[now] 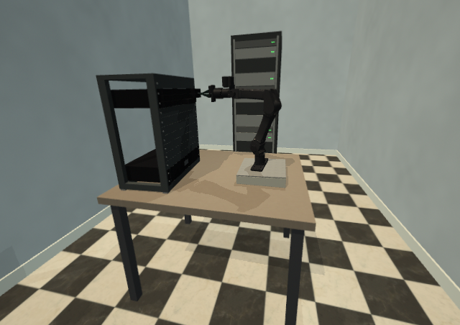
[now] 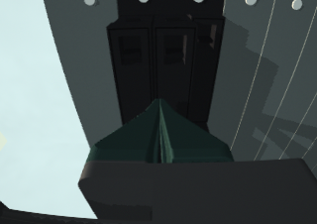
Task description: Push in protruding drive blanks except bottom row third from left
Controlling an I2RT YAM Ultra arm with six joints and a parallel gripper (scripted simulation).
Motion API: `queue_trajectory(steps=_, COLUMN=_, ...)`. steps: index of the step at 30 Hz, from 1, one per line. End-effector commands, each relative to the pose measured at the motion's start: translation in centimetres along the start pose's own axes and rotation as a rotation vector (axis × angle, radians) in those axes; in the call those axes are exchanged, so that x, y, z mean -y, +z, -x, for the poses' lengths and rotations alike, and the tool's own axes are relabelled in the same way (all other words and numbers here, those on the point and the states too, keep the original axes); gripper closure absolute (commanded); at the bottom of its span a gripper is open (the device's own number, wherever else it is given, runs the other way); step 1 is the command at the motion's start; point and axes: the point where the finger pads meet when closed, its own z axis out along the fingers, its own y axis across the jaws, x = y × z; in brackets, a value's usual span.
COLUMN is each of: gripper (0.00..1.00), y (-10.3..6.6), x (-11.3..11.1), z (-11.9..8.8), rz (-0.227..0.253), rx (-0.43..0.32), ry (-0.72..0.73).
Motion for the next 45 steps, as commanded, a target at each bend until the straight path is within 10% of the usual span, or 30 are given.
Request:
queue_trajectory(steps=1, gripper=1.00, y=-0.2, x=-1.0, z=0.2, rz=0.003, rx=0.003, ry=-0.014)
queue_trajectory(steps=45, gripper=1.00, y=2.3, x=-0.7, z=-0.2, rz=0.017, rx=-0.004, ry=-0.020)
